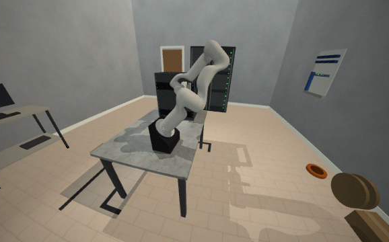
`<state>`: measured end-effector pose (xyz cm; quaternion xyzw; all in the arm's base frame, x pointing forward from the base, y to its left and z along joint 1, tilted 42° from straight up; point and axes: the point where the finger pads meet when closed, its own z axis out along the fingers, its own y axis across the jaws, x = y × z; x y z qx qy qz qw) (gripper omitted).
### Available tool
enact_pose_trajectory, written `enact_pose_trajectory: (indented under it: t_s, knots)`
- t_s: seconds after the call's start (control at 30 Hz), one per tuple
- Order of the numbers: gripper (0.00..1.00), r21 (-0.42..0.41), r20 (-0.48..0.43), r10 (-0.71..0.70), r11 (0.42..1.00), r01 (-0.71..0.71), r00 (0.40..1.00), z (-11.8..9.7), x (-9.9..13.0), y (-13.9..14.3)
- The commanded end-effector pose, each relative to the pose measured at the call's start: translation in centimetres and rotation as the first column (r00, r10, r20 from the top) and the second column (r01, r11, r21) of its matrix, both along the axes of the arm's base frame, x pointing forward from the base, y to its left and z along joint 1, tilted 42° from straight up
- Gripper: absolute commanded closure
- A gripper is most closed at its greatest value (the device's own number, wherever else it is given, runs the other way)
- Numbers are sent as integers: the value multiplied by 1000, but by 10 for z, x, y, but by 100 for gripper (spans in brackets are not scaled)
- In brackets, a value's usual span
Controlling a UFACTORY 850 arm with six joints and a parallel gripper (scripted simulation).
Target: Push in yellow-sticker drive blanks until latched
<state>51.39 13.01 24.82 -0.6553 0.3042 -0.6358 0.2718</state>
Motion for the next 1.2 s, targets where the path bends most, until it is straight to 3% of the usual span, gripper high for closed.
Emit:
enact_pose_trajectory:
  t_s: [0.0,0.37,0.77,1.17]
  knots:
    - [100,1,2,0,1000,0,1000,1,1,1]
    - [100,1,2,0,1000,0,1000,2,-22,1]
    - [100,1,2,0,1000,0,1000,5,-87,3]
    - [100,1,2,0,1000,0,1000,5,-95,3]
